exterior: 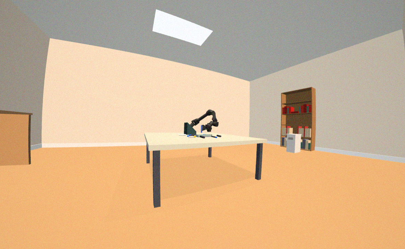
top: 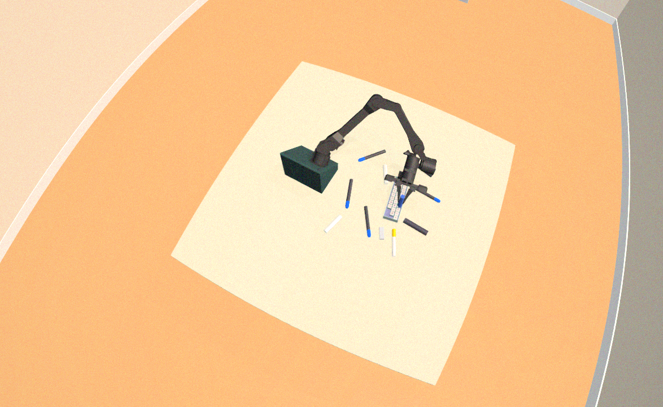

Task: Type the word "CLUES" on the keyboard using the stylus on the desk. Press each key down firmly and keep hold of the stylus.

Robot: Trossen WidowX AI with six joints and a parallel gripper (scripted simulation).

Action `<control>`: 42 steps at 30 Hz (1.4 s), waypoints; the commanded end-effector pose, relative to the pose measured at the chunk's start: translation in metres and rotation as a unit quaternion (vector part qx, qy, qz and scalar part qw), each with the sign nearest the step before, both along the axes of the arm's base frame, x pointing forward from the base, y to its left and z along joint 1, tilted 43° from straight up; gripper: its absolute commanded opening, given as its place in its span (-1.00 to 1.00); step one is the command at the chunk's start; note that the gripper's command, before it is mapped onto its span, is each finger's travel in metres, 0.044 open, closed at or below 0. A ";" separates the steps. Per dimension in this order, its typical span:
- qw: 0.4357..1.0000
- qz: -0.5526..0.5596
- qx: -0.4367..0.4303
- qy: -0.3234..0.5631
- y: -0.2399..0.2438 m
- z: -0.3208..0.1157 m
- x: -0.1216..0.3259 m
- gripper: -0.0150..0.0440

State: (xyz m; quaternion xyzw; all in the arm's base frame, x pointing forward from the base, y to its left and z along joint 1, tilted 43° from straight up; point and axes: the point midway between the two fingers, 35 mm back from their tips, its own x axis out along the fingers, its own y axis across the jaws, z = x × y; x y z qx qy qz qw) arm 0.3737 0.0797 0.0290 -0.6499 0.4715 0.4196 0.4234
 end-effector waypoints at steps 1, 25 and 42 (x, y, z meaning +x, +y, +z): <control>1.000 -0.003 0.000 -0.001 0.001 -0.002 0.000 -0.22; 1.000 -0.003 0.000 -0.001 0.010 -0.010 0.000 -0.22; 1.000 -0.003 -0.001 -0.001 -0.017 0.017 0.001 -0.22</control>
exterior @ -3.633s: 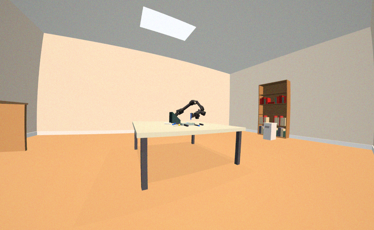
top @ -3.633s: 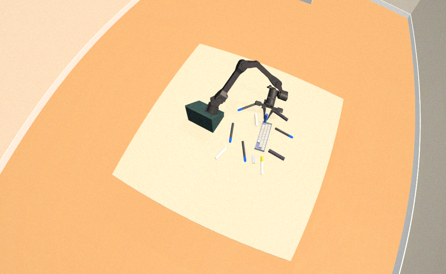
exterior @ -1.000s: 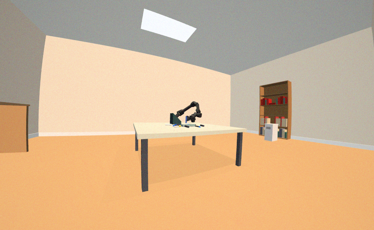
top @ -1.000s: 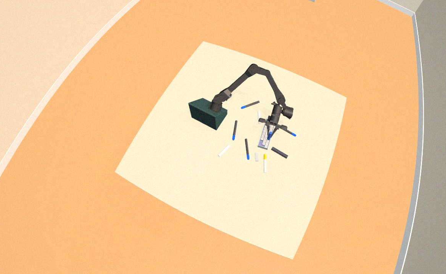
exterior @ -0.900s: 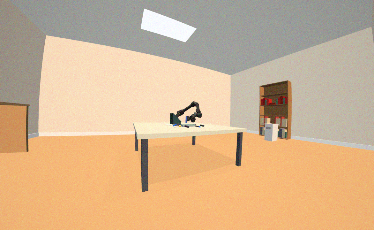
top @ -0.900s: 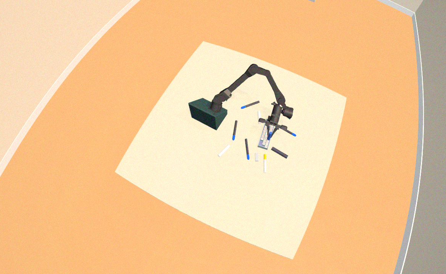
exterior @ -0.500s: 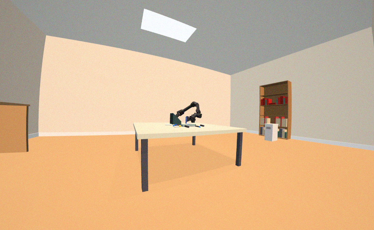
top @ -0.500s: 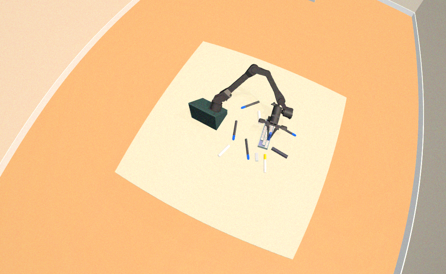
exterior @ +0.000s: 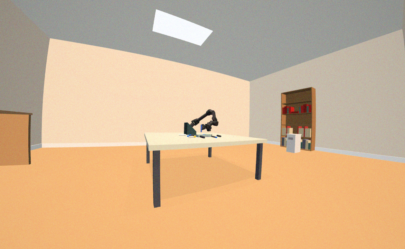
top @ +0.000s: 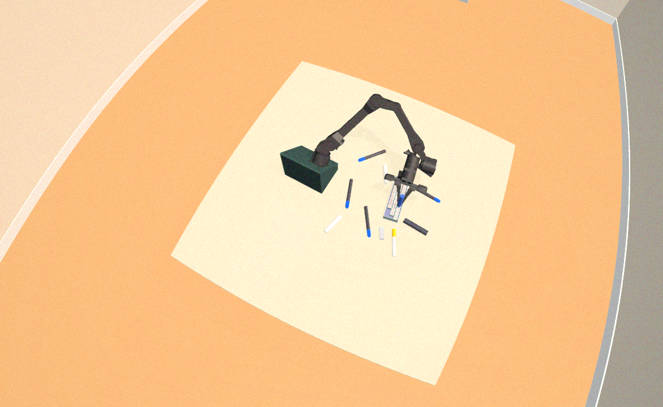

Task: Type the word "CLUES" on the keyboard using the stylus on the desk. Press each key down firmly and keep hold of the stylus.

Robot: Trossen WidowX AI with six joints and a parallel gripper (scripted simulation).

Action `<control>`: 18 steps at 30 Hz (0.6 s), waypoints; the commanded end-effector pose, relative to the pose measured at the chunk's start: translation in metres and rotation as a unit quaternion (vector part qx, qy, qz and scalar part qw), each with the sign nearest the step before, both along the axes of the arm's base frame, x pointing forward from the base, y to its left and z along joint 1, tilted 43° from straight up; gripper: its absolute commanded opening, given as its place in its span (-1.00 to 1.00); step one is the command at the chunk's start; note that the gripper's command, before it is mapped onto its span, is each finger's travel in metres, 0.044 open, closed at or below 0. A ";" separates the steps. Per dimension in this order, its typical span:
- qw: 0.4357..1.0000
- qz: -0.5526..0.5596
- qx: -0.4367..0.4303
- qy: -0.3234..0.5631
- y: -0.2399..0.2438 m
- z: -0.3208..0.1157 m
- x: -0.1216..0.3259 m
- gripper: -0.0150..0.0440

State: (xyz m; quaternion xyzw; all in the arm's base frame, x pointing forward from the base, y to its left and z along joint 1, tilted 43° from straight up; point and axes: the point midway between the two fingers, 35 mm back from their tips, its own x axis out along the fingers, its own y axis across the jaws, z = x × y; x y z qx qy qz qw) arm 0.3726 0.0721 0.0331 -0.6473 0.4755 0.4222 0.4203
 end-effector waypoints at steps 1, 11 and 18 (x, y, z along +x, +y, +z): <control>1.000 -0.001 0.001 -0.007 -0.010 0.014 0.002 -0.22; 1.000 -0.004 0.001 -0.007 -0.009 0.010 0.002 -0.34; 1.000 -0.004 0.003 -0.006 0.016 0.033 -0.007 -0.49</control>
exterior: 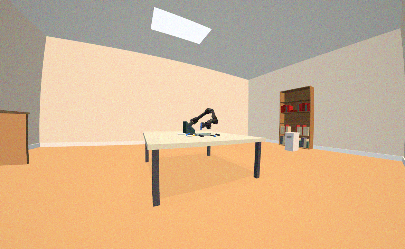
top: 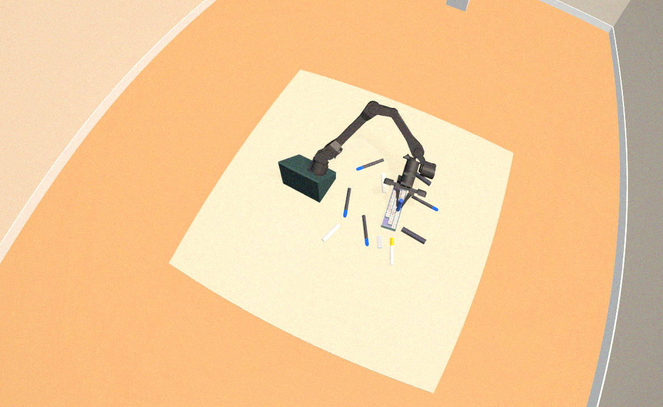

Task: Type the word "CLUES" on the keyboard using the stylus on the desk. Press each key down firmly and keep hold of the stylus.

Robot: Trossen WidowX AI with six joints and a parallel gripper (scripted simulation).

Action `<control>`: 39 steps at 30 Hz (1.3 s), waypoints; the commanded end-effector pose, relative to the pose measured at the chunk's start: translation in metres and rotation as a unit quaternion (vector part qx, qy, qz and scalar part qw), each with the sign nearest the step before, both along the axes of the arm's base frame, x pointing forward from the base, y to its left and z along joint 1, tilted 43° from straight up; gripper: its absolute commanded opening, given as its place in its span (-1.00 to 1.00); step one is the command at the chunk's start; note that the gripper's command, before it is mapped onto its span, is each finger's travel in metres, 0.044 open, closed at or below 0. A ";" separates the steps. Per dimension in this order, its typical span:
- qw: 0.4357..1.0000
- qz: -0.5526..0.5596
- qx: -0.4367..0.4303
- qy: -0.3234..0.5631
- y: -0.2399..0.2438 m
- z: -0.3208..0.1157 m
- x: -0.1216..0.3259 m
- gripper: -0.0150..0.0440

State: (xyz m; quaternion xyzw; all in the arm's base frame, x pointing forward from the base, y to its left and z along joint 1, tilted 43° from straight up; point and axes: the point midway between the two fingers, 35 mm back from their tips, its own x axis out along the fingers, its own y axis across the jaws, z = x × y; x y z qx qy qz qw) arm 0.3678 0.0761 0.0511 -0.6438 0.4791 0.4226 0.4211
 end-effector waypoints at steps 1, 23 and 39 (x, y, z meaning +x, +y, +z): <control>1.000 0.001 0.003 -0.009 0.017 0.020 -0.004 -0.49; 1.000 0.003 0.005 -0.009 0.085 0.066 -0.046 -0.49; 1.000 0.003 0.005 -0.009 0.086 0.064 -0.045 -0.22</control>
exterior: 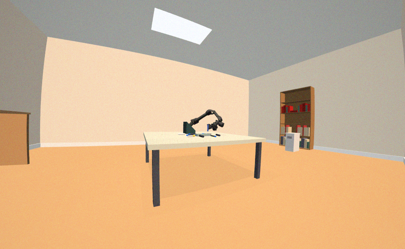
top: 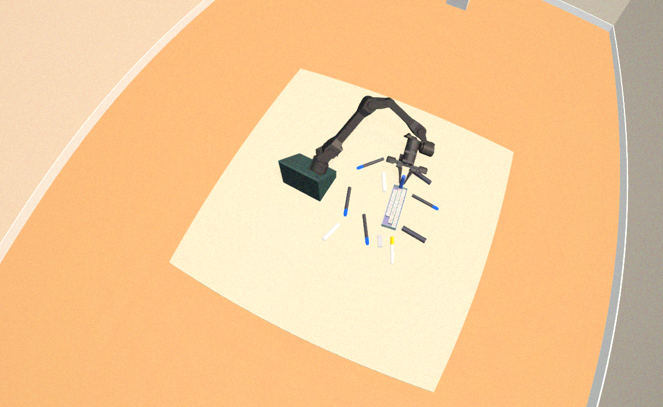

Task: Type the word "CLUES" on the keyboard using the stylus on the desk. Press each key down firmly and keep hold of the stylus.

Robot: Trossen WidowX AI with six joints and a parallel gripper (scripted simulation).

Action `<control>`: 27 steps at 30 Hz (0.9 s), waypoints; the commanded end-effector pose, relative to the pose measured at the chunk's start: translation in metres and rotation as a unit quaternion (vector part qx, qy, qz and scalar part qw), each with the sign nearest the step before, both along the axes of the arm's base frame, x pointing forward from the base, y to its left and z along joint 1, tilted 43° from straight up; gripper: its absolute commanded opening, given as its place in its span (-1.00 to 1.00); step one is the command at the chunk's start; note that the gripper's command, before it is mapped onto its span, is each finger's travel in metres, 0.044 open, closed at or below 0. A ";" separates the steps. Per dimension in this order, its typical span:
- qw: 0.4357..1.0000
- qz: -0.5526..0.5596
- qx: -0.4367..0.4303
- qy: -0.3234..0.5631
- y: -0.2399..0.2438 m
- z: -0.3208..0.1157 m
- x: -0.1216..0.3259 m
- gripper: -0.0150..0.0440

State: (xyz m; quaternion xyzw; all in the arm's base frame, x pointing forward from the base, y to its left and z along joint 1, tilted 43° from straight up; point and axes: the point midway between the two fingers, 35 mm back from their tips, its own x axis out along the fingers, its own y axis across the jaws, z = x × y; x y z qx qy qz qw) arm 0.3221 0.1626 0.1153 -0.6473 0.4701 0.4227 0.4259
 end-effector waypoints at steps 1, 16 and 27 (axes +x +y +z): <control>1.000 -0.003 0.000 -0.002 0.001 0.000 0.000 -0.22; 1.000 -0.003 0.000 -0.002 0.002 0.000 -0.001 -0.22; 1.000 -0.003 0.000 -0.002 0.007 -0.006 -0.001 -0.22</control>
